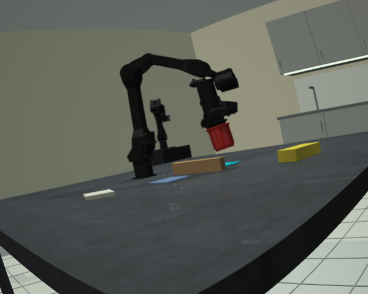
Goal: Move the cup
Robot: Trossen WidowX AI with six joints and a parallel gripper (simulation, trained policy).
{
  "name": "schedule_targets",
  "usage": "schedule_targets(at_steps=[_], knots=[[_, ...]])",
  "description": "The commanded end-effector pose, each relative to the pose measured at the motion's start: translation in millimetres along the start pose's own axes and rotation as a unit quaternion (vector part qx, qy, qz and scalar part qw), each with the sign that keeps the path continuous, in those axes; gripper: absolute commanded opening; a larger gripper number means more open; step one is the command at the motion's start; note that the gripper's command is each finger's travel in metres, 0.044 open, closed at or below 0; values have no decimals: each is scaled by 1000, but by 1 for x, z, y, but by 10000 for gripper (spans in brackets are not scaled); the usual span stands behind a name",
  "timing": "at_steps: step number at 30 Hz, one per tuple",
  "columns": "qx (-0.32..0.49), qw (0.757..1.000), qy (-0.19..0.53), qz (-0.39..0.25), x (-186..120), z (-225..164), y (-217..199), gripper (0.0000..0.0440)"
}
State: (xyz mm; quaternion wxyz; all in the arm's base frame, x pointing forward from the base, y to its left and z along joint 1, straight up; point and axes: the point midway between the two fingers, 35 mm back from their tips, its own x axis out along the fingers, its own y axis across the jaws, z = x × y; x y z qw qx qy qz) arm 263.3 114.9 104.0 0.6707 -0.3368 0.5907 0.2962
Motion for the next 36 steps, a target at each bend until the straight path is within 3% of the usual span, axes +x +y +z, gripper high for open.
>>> schedule_targets(at_steps=[1, 13, 20, 22, 26, 36], knots=[[-1, 1000, 2, 3, 8, -1, 8, 0], [-1, 1000, 13, 0, 35, -10, 27, 4], [1, 1000, 4, -4, 42, -11, 30, 37], [2, 1000, -5, -4, 40, -9, 29, 52], [7, 1000, -28, -6, 34, -4, 29, 137], [8, 998, -61, 0, 20, -7, 33, 174]])
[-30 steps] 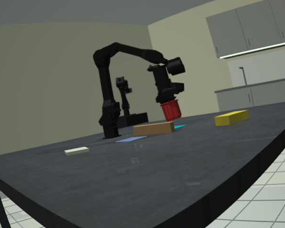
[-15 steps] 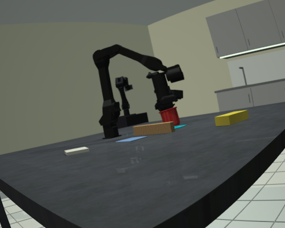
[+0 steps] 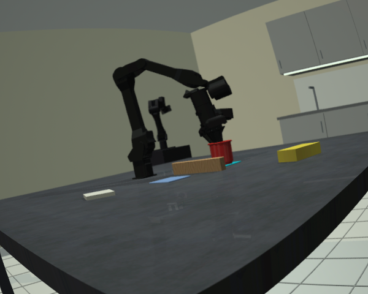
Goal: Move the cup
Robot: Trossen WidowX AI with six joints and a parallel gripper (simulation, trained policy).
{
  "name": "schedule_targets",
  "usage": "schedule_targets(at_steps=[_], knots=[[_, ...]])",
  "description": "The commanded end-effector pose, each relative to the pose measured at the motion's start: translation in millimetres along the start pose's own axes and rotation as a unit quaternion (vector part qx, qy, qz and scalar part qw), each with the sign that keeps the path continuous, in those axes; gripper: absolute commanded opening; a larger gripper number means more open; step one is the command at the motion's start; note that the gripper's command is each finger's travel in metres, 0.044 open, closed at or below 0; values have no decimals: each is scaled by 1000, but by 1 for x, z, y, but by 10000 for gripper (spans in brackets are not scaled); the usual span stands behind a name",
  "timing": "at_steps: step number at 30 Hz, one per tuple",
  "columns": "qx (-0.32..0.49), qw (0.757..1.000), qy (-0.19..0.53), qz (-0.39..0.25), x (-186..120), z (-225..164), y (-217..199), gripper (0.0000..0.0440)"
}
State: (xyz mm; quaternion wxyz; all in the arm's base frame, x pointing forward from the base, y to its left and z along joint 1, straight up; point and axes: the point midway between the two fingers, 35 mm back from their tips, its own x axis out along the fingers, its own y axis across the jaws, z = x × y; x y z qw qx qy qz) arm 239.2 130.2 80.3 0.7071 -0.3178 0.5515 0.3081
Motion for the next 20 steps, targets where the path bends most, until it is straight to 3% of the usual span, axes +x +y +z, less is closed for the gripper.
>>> schedule_targets(at_steps=[1, 20], knots=[[3, 1000, -6, 5, -3, -3, 2, 178], [11, 997, -78, -7, -46, 4, 1, 304]])
